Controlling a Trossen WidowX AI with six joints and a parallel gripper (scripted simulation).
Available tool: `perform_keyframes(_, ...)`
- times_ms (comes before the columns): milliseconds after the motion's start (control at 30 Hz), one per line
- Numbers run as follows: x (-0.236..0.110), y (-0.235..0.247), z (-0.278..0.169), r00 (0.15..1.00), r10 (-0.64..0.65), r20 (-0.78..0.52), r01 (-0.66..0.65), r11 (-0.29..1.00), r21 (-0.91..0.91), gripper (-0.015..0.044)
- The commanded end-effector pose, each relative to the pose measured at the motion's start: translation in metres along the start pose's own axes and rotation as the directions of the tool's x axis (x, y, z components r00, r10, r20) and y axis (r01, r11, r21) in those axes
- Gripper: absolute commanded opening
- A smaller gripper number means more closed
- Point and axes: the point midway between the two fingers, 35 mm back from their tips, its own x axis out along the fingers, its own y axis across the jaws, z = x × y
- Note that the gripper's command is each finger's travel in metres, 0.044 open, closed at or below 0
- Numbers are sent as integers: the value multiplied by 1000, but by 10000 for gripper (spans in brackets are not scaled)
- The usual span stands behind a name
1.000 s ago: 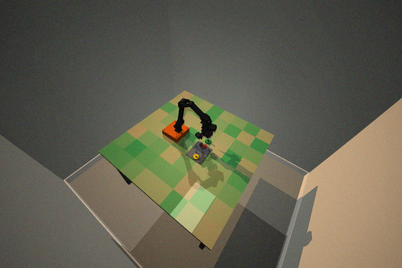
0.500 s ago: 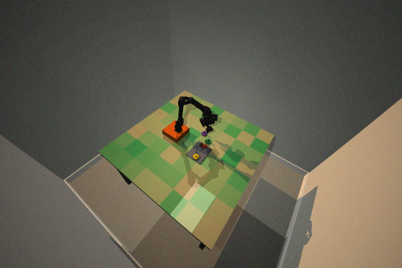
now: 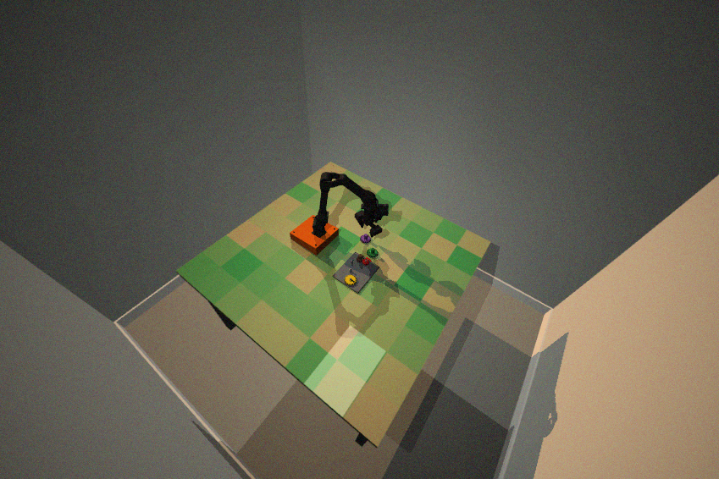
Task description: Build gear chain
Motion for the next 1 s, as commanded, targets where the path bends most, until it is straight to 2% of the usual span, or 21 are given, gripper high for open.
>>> perform_keyframes(0,9,3,-3,1000,14,-14,-14,1000,-3,440)
perform_keyframes(600,36,4,-4,1000,15,-14,-15,1000,-3,440)
perform_keyframes(933,37,4,-4,1000,15,-14,-15,1000,-3,440)
perform_keyframes(967,37,4,-4,1000,15,-14,-15,1000,-3,414)
